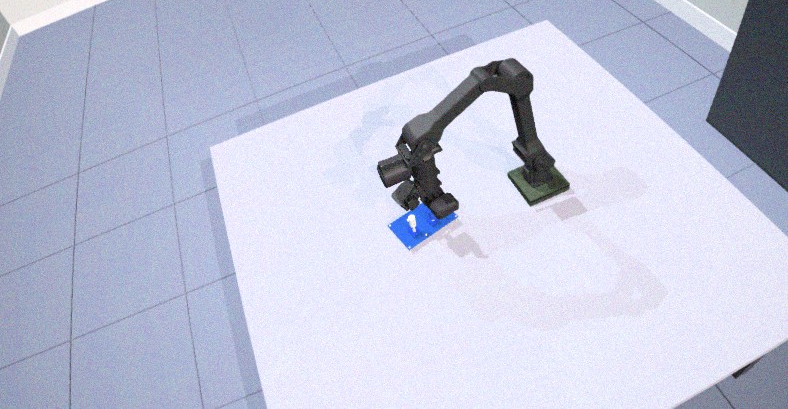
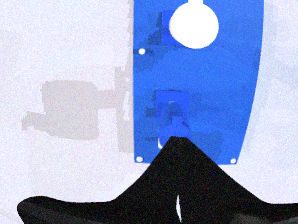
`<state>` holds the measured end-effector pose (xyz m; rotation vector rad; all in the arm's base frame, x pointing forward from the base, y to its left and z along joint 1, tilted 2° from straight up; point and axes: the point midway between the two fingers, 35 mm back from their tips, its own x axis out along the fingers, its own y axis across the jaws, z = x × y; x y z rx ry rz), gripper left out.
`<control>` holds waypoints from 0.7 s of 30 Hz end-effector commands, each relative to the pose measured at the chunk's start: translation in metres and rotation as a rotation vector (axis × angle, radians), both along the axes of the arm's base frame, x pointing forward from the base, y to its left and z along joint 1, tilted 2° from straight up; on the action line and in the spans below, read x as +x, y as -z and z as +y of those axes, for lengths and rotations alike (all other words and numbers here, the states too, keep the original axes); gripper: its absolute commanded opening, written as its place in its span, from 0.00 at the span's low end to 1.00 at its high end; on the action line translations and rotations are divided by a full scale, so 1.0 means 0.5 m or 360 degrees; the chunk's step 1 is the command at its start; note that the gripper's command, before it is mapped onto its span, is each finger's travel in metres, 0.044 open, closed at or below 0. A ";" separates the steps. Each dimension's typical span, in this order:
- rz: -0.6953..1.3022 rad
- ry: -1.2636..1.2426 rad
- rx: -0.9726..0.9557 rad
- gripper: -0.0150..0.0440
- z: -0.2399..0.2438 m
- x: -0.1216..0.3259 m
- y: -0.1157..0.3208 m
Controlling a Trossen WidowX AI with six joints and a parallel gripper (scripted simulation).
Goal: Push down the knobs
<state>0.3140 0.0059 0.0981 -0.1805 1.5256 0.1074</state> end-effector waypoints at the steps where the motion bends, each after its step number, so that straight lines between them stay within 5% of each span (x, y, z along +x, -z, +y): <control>1: 0.0001 -0.0009 0.0004 0.25 0.001 0.000 0.003; 21: 0.0001 -0.0009 0.0004 0.25 0.000 0.000 0.012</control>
